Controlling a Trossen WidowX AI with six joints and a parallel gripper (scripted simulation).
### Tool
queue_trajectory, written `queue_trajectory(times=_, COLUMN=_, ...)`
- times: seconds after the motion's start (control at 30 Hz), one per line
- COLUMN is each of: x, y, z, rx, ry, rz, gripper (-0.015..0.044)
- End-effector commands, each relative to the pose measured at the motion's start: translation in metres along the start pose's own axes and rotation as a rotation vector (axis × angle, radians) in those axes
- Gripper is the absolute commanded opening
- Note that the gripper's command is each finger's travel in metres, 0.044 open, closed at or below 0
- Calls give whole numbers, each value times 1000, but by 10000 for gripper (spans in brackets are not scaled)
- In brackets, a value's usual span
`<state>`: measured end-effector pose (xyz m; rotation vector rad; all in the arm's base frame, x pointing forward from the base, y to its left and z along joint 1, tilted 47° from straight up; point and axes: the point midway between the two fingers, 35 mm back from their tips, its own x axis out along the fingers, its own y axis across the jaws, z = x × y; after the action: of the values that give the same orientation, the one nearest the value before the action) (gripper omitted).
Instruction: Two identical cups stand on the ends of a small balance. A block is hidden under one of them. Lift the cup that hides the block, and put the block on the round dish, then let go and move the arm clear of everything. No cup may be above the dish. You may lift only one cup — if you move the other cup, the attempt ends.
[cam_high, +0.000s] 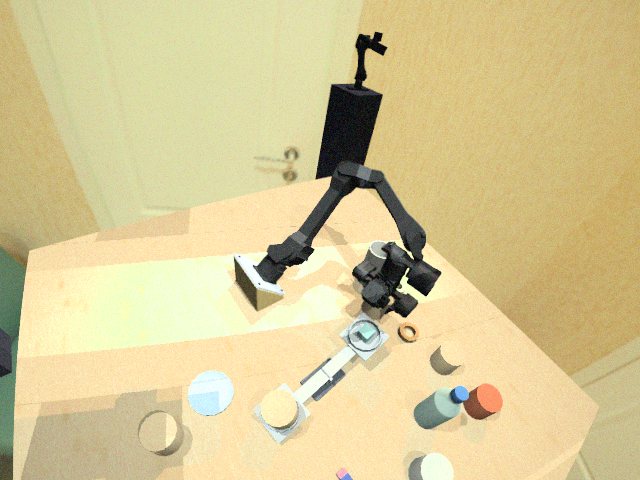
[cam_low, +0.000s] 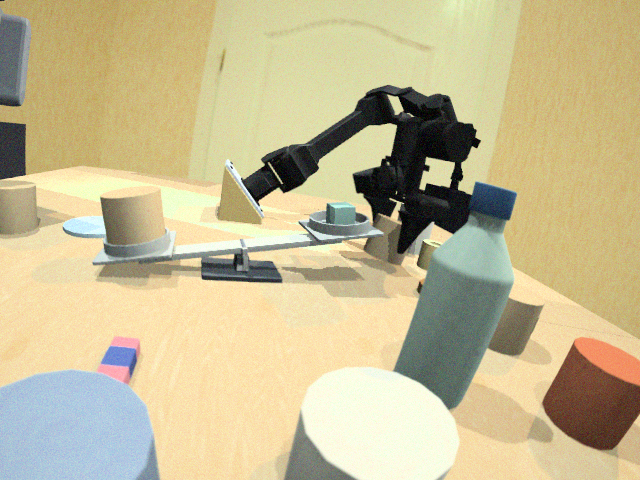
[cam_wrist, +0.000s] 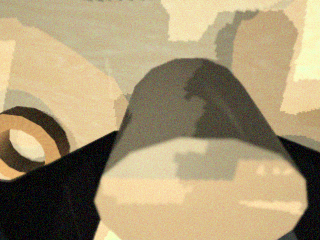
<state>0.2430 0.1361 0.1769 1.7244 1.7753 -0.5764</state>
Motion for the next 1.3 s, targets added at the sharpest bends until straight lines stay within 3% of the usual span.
queue_trajectory(times=0.0, x=7, y=-1, z=1, rx=5, ry=-1, rz=0, gripper=0)
queue_trajectory(times=0.17, x=15, y=-1, z=0, rx=5, ry=0, rz=0, gripper=0)
queue_trajectory(times=0.73, x=1, y=0, z=0, rx=1, ry=0, rz=-1, gripper=440)
queue_trajectory(times=0.87, x=-41, y=0, z=1, rx=6, ry=-3, rz=-1, gripper=440)
queue_trajectory(times=1.07, x=-43, y=-1, z=1, rx=7, ry=-3, rz=-1, gripper=440)
queue_trajectory(times=1.27, x=-69, y=32, z=59, rx=18, ry=-23, rz=0, gripper=282)
